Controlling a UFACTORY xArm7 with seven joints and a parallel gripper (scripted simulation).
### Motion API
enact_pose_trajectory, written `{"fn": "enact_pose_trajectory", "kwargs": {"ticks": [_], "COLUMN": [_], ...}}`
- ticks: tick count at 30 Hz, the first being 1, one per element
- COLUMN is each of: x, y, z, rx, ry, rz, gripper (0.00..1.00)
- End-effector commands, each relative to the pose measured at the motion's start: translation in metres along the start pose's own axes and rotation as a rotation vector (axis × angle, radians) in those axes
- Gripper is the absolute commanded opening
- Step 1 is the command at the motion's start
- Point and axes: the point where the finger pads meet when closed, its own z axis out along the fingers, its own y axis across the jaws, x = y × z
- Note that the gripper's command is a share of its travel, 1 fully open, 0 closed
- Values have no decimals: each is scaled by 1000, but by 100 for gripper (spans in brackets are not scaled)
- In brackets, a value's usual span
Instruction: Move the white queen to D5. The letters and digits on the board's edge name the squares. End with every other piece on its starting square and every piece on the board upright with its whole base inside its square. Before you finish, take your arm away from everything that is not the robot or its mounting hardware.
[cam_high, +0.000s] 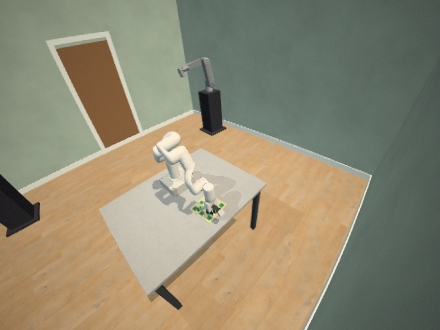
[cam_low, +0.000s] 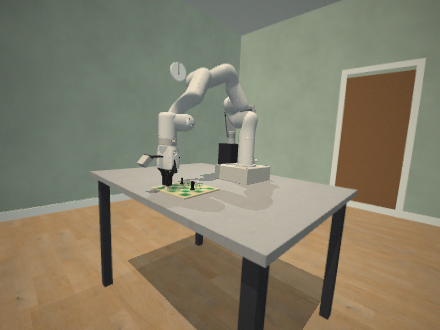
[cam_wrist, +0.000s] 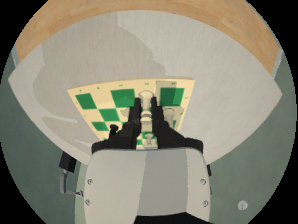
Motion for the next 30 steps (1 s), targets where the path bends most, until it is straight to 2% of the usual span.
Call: {"fn": "enact_pose_trajectory", "kwargs": {"ticks": [1, 12, 16, 22, 24, 30], "x": [2, 2, 2, 2, 2, 1], "y": [0, 0, 0, 0, 0, 0], "z": [-2, -2, -8, -43, -43, -87], "rx": [-1, -1, -1, -1, -1, -1], "ry": [5, 5, 5, 5, 5, 5], "rz": [0, 0, 0, 0, 0, 0], "gripper": [0, 0, 0, 0, 0, 0]}}
